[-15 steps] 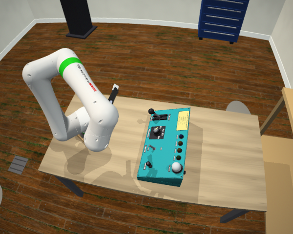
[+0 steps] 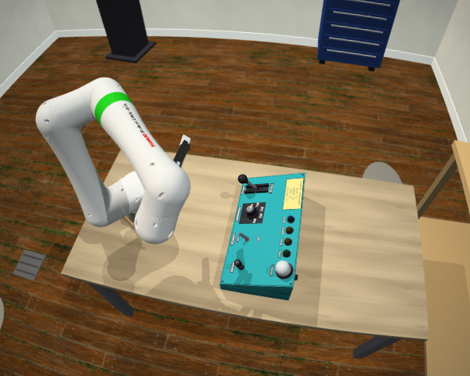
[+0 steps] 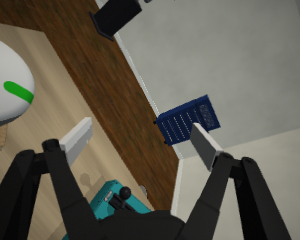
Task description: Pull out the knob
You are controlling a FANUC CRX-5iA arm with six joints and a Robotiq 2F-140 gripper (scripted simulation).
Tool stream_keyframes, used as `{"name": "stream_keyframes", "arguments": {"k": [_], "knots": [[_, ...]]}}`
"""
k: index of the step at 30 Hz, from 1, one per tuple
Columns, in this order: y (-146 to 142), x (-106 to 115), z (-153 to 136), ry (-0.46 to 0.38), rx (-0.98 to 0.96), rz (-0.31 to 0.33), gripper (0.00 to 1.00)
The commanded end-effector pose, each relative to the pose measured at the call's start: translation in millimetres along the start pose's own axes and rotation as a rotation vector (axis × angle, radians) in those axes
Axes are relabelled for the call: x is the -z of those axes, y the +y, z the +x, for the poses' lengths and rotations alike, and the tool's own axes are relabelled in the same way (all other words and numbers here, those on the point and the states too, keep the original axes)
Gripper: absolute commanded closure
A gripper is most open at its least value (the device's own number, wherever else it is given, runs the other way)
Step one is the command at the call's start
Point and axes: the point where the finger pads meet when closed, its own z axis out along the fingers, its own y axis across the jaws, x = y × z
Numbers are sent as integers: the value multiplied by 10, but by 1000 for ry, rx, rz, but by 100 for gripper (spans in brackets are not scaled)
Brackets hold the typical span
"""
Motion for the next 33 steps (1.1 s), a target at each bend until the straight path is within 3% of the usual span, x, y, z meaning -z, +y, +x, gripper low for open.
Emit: {"name": "stream_keyframes", "arguments": {"k": [1, 9, 17, 19, 26, 27, 29, 32, 33], "knots": [[1, 1, 0, 0, 0, 0, 0], [0, 48, -13, 1, 17, 16, 0], [9, 404, -139, 11, 147, 131, 0], [9, 404, -139, 11, 147, 131, 0], [119, 1093, -508, 50, 416, 350, 0], [119, 1093, -508, 50, 416, 350, 0], [197, 1342, -687, 72, 523, 431, 0], [248, 1470, -790, 84, 582, 474, 0], [308, 1600, -903, 99, 643, 519, 0]]}}
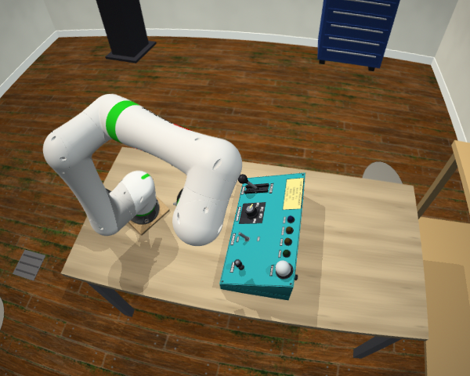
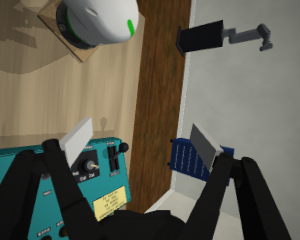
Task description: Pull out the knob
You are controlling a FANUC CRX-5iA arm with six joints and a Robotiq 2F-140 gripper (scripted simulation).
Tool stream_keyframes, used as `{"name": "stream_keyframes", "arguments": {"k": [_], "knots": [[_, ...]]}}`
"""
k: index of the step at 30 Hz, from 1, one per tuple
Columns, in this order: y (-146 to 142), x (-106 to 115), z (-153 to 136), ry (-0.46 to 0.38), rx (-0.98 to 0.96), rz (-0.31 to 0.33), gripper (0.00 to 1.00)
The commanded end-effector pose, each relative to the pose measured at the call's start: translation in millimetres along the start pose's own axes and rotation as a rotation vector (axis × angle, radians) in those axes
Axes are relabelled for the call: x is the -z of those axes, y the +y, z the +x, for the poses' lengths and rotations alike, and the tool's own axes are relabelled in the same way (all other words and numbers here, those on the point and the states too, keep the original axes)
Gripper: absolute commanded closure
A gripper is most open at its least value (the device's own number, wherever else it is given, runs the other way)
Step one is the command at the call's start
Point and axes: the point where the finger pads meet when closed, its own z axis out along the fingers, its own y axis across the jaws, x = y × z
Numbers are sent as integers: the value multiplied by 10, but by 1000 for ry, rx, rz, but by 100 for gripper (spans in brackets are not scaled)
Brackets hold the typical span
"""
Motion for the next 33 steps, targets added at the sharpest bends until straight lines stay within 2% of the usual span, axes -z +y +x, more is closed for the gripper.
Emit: {"name": "stream_keyframes", "arguments": {"k": [1, 3, 5, 6, 7, 8, 9, 10, 11, 12, 13, 14, 15, 16, 17, 20, 21, 22, 23, 24, 25, 27, 28, 30, 31, 33], "knots": [[-147, 350, -192, 36, 141, 104, 0], [-147, 350, -192, 36, 141, 104, 0], [-245, 633, -442, 65, 276, 194, 0], [-245, 633, -442, 65, 276, 194, 0], [-285, 776, -586, 81, 348, 240, 0], [-285, 776, -586, 81, 348, 240, 0], [-319, 917, -741, 98, 423, 288, 0], [-319, 917, -741, 98, 423, 288, 0], [-343, 1055, -908, 117, 500, 336, 0], [-343, 1055, -908, 117, 500, 336, 0], [-358, 1189, -1085, 137, 579, 384, 0], [-358, 1189, -1085, 137, 579, 384, 0], [-361, 1316, -1271, 158, 659, 433, 0], [-361, 1316, -1271, 158, 659, 433, 0], [-353, 1435, -1463, 180, 742, 483, 0], [-353, 1435, -1463, 180, 742, 483, 0], [-331, 1545, -1661, 204, 825, 533, 0], [-331, 1545, -1661, 204, 825, 533, 0], [-298, 1643, -1861, 228, 908, 583, 0], [-298, 1643, -1861, 228, 908, 583, 0], [-251, 1728, -2060, 254, 992, 633, 0], [-251, 1728, -2060, 254, 992, 633, 0], [-191, 1799, -2257, 281, 1076, 683, 0], [-191, 1799, -2257, 281, 1076, 683, 0], [-120, 1854, -2448, 308, 1159, 733, 0], [-120, 1854, -2448, 308, 1159, 733, 0]]}}
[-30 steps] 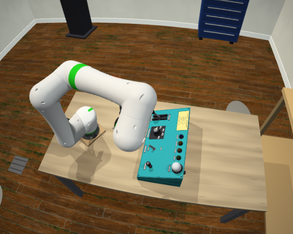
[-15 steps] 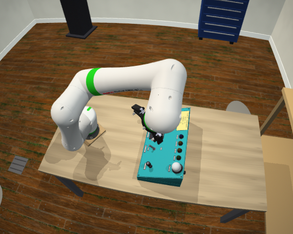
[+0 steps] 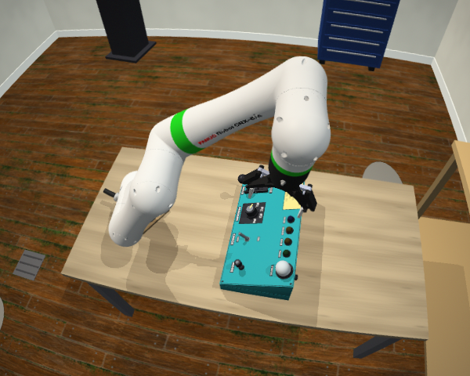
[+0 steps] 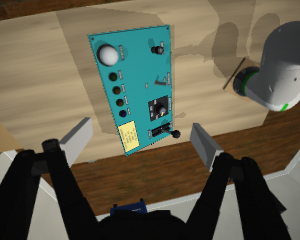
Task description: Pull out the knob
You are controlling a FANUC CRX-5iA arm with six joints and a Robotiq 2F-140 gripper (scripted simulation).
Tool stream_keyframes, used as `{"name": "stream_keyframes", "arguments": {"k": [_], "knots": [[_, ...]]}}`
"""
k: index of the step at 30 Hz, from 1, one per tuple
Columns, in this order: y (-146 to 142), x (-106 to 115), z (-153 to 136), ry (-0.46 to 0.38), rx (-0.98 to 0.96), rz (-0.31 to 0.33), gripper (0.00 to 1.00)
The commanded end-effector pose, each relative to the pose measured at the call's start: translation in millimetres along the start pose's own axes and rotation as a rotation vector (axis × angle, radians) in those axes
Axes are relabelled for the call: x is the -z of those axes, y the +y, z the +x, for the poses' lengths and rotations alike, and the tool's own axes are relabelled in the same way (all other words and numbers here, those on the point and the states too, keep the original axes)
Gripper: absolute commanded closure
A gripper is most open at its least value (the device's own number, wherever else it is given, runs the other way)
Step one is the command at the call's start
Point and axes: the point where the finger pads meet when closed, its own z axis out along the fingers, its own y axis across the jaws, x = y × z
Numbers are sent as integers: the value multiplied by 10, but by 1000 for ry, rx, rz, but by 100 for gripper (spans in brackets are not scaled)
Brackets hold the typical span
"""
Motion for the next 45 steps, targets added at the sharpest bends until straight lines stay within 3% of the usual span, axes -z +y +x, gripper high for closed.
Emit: {"name": "stream_keyframes", "arguments": {"k": [1, 4, 5, 10, 11, 23, 24, 43, 44, 45], "knots": [[-331, 122, -192, 56, 159, 74, 0], [-331, 122, -192, 56, 159, 74, 0], [-466, 175, -324, 81, 242, 120, 0], [-466, 175, -324, 81, 242, 120, 0], [-580, 222, -464, 108, 324, 165, 0], [-580, 222, -464, 108, 324, 165, 0], [-672, 261, -610, 134, 405, 209, 0], [-672, 261, -610, 134, 405, 209, 0], [-741, 293, -759, 161, 483, 253, 0], [-741, 293, -759, 161, 483, 253, 0]]}}
